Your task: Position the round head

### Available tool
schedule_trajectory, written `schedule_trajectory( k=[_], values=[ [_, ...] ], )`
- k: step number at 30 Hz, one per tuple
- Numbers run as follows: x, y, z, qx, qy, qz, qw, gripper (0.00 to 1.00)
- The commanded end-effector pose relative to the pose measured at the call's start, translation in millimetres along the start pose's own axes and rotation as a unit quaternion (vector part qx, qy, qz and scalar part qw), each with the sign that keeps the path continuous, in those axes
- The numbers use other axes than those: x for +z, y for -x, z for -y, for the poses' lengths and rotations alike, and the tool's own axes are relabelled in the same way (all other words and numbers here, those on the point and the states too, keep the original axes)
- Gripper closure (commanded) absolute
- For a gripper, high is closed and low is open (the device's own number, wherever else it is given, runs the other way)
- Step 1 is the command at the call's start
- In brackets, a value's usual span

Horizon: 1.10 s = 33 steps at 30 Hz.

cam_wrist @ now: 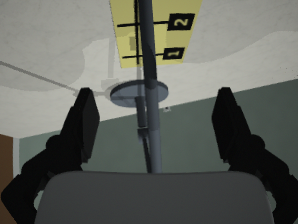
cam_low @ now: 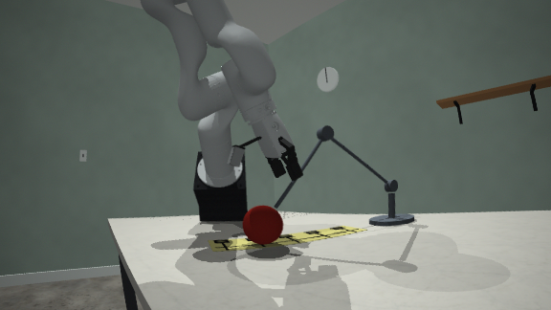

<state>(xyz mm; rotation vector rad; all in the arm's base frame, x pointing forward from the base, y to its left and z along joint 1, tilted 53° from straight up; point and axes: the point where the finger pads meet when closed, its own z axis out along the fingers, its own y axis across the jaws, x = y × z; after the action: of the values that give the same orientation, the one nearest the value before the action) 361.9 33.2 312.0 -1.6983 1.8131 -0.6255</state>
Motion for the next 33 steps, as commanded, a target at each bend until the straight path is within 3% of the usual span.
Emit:
schedule_trajectory(
  k=[1,13,28,33],
  values=[
    [0,0,0,0.000,0.000,0.000,1.000,0.00],
    [0,0,0,0.000,0.000,0.000,1.000,0.00],
    [-65,1,-9,0.000,0.000,0.000,1.000,0.00],
    [-72,2,-11,0.001,-0.013,-0.001,1.000,0.00]
  ],
)
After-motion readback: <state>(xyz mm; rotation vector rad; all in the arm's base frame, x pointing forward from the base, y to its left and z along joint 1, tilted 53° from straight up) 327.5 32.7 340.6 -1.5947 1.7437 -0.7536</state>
